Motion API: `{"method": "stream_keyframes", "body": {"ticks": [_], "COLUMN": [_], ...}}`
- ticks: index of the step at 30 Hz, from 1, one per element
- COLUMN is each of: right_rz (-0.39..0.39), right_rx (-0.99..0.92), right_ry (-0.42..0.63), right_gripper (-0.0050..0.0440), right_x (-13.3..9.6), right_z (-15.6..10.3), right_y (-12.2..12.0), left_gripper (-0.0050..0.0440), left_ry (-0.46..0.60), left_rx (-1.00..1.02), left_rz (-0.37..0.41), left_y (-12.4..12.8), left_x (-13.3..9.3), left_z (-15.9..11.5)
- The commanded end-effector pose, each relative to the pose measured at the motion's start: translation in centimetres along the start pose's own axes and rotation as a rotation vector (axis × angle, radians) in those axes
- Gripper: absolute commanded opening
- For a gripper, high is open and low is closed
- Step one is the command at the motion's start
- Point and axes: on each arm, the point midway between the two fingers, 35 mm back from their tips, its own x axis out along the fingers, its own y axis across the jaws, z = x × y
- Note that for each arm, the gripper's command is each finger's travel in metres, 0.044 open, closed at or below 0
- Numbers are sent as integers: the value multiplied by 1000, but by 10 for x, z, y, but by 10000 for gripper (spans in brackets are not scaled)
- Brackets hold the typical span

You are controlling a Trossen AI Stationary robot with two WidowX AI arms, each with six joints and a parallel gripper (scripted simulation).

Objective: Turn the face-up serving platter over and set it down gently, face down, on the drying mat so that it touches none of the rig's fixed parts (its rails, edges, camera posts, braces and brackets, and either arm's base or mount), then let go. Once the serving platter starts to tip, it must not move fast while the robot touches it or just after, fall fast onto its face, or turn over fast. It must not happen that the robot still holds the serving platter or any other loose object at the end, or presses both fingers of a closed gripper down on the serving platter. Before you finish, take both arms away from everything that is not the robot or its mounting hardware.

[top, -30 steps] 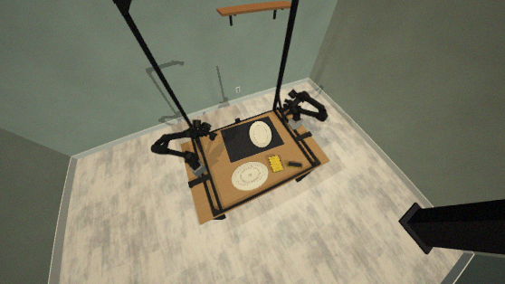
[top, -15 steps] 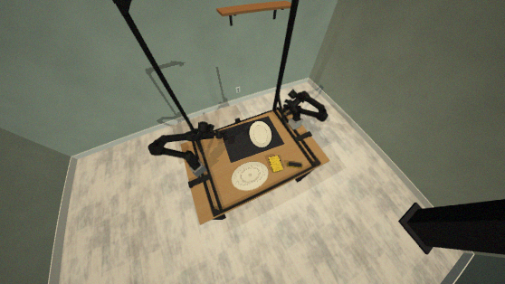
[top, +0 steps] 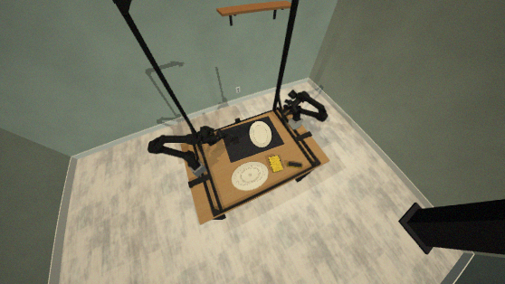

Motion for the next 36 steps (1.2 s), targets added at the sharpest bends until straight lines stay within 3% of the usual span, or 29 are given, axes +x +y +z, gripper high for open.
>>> {"method": "stream_keyframes", "body": {"ticks": [1, 36], "right_rz": [17, -9], "right_rx": [-18, -125], "right_ry": [1, 5], "right_gripper": [440, 440], "right_x": [0, -6], "right_z": [-4, -15], "right_y": [4, -5], "left_gripper": [440, 440], "left_ry": [2, -1], "left_rx": [9, 16], "left_rz": [-2, 2], "left_y": [0, 1], "left_x": [0, 0], "left_z": [0, 0]}}
